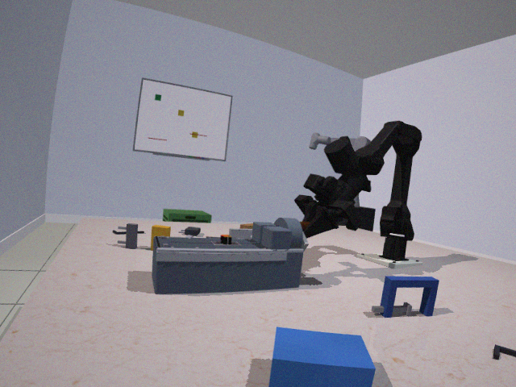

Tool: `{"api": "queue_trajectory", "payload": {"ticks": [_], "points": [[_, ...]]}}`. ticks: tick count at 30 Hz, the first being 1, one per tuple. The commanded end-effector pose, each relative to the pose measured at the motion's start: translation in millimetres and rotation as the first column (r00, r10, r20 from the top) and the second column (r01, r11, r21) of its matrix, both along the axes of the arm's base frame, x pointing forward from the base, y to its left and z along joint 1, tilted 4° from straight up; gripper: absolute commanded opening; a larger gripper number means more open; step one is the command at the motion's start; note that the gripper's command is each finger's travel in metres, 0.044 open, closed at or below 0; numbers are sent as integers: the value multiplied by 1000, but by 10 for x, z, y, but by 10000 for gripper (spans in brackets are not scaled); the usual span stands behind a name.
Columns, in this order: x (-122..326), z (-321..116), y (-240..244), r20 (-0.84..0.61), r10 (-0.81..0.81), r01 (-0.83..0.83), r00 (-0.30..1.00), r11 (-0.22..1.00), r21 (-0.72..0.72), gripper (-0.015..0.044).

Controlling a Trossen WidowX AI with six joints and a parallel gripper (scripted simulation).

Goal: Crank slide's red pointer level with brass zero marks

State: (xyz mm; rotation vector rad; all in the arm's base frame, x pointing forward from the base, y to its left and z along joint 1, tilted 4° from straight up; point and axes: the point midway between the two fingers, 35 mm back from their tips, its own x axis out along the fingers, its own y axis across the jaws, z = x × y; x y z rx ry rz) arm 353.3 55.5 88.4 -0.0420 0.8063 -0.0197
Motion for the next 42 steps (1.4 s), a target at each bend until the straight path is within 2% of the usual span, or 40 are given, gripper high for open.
{"api": "queue_trajectory", "payload": {"ticks": [1,42], "points": [[0,-30,-25,-2,-1,1,1000,1000,-3,0],[-1,-247,-75,-2,-1,1,1000,1000,-4,0]]}}
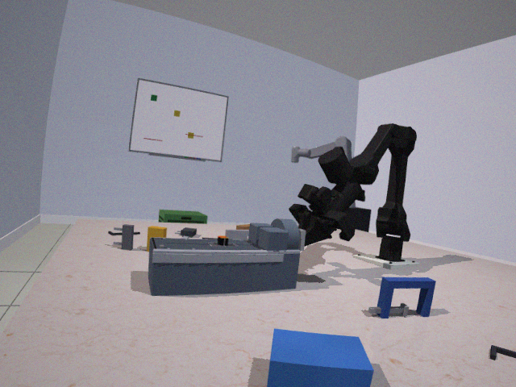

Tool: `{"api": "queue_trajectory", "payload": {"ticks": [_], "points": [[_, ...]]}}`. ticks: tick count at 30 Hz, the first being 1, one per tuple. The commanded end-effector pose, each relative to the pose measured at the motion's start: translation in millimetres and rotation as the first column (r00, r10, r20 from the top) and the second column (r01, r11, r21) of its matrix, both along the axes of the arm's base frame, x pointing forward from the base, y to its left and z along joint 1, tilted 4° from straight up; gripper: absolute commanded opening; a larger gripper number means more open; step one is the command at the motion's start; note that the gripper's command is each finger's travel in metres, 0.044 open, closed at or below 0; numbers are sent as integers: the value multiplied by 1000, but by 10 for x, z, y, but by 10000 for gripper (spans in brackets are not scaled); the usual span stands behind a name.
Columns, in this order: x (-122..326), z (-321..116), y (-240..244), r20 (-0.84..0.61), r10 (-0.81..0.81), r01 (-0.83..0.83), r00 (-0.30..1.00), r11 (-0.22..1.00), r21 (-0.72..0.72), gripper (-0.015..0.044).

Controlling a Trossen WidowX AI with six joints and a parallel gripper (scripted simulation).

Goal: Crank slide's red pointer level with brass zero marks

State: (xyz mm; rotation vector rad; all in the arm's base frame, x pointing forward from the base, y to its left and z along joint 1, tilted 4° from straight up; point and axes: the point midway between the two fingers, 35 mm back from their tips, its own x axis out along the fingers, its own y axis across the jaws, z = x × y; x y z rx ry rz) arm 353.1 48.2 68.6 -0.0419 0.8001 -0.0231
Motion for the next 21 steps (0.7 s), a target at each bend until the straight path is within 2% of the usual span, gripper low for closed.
{"api": "queue_trajectory", "payload": {"ticks": [1,21], "points": [[1,-53,-1,-8,2,-2,1000,1000,-2,0],[-1,-152,33,-9,2,-2,1000,1000,-2,0]]}}
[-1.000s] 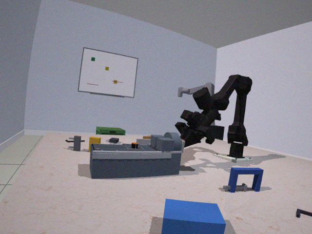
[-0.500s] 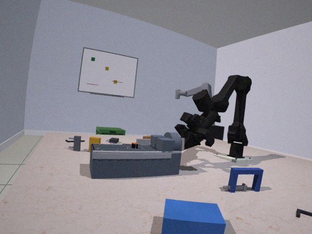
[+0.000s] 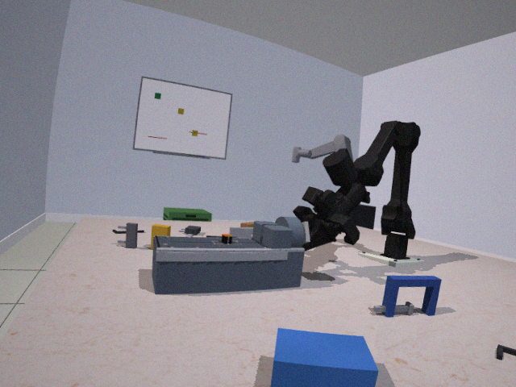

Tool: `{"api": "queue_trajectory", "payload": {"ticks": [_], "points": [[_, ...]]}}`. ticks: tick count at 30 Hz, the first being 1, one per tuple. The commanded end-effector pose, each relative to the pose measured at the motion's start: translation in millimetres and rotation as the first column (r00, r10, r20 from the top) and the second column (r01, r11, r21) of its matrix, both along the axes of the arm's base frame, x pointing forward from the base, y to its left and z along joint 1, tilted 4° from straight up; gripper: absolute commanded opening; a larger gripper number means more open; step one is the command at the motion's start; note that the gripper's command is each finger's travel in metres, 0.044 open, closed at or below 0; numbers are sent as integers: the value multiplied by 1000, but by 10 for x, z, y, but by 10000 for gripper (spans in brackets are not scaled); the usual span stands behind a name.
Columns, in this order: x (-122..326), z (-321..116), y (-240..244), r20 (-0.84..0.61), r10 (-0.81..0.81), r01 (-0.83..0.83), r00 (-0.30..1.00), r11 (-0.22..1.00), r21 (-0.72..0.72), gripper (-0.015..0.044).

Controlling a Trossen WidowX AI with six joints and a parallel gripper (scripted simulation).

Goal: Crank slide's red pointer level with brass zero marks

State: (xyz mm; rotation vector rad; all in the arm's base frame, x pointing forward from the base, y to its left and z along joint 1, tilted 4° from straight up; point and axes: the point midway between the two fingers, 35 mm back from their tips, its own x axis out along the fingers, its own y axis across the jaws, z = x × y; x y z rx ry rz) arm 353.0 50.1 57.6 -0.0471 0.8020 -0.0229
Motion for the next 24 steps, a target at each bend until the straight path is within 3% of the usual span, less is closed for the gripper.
{"api": "queue_trajectory", "payload": {"ticks": [1,24], "points": [[0,-46,17,-7,0,0,1000,1000,3,0],[0,-117,73,-7,0,0,1000,1000,3,0]]}}
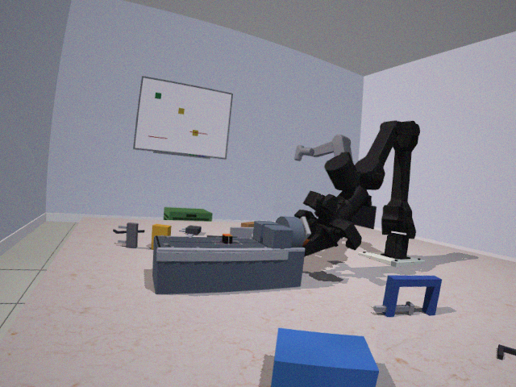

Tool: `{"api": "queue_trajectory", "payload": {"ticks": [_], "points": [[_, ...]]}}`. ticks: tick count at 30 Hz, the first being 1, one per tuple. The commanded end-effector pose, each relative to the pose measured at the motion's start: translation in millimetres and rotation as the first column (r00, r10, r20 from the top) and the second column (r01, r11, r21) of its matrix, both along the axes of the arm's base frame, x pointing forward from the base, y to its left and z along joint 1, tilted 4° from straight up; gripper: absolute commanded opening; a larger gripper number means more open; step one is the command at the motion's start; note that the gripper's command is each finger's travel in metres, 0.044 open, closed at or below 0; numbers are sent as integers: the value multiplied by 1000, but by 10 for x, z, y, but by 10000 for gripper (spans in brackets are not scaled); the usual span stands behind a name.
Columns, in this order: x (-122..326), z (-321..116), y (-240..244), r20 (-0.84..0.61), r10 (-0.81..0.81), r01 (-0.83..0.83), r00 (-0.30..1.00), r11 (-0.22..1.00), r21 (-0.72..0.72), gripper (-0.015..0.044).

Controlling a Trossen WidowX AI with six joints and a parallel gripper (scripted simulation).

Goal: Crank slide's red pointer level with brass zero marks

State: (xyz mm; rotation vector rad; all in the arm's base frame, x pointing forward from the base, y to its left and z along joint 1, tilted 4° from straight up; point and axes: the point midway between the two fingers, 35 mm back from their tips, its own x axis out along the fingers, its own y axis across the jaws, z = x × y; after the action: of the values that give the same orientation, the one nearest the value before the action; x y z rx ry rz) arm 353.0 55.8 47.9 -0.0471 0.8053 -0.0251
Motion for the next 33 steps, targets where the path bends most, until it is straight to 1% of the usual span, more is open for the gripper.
{"api": "queue_trajectory", "payload": {"ticks": [1,24,33], "points": [[1,-20,16,-3,2,-2,1000,1000,4,0],[-1,-12,8,-2,2,-2,1000,1000,-1,0],[-1,-12,8,-2,2,-2,1000,1000,-1,236]]}}
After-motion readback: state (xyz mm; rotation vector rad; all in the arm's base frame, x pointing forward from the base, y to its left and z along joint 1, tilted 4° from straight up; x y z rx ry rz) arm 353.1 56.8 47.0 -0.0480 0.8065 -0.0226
